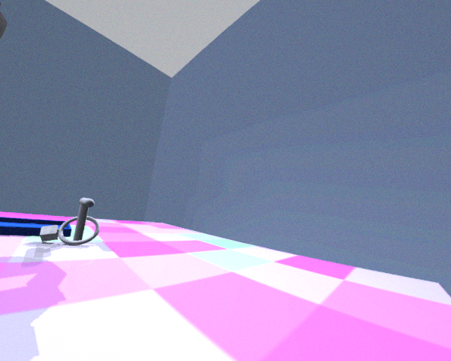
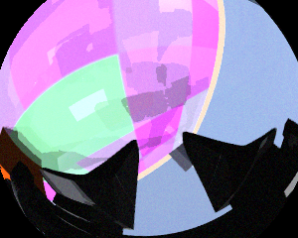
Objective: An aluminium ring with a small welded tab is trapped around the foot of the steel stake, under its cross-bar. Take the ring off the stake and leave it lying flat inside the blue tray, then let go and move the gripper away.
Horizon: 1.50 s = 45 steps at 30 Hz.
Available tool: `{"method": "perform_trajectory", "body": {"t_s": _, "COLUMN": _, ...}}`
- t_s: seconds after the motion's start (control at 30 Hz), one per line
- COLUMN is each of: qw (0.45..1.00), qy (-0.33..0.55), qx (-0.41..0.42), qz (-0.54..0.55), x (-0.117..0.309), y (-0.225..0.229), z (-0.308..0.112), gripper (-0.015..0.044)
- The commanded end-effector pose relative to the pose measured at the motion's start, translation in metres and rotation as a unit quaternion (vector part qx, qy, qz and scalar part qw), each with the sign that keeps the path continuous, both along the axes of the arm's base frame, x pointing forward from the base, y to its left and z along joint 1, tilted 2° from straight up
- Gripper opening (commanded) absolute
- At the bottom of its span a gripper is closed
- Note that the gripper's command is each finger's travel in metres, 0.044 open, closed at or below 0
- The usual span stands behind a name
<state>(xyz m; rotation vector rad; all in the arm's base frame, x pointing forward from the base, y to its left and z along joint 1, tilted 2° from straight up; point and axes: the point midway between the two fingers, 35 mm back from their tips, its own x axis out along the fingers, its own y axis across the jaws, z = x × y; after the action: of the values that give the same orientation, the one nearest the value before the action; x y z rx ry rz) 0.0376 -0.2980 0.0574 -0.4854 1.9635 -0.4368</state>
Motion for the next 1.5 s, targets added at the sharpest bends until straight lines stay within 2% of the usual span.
{"method": "perform_trajectory", "body": {"t_s": 0.0, "qw": 0.997, "qy": -0.073, "qx": -0.015, "qz": 0.027, "x": 0.043, "y": 0.021, "z": -0.005, "gripper": 0.02}}
{"method": "perform_trajectory", "body": {"t_s": 0.33, "qw": 0.969, "qy": -0.232, "qx": 0.002, "qz": 0.082, "x": 0.123, "y": 0.087, "z": -0.014, "gripper": 0.02}}
{"method": "perform_trajectory", "body": {"t_s": 0.67, "qw": 0.918, "qy": -0.367, "qx": 0.09, "qz": 0.119, "x": 0.174, "y": 0.178, "z": -0.024, "gripper": 0.02}}
{"method": "perform_trajectory", "body": {"t_s": 0.9, "qw": 0.875, "qy": -0.428, "qx": 0.186, "qz": 0.13, "x": 0.185, "y": 0.248, "z": -0.031, "gripper": 0.02}}
{"method": "perform_trajectory", "body": {"t_s": 1.13, "qw": 0.834, "qy": -0.452, "qx": 0.288, "qz": 0.129, "x": 0.177, "y": 0.312, "z": -0.037, "gripper": 0.02}}
{"method": "perform_trajectory", "body": {"t_s": 1.47, "qw": 0.828, "qy": -0.452, "qx": 0.306, "qz": 0.128, "x": 0.175, "y": 0.321, "z": -0.038, "gripper": 0.02}}
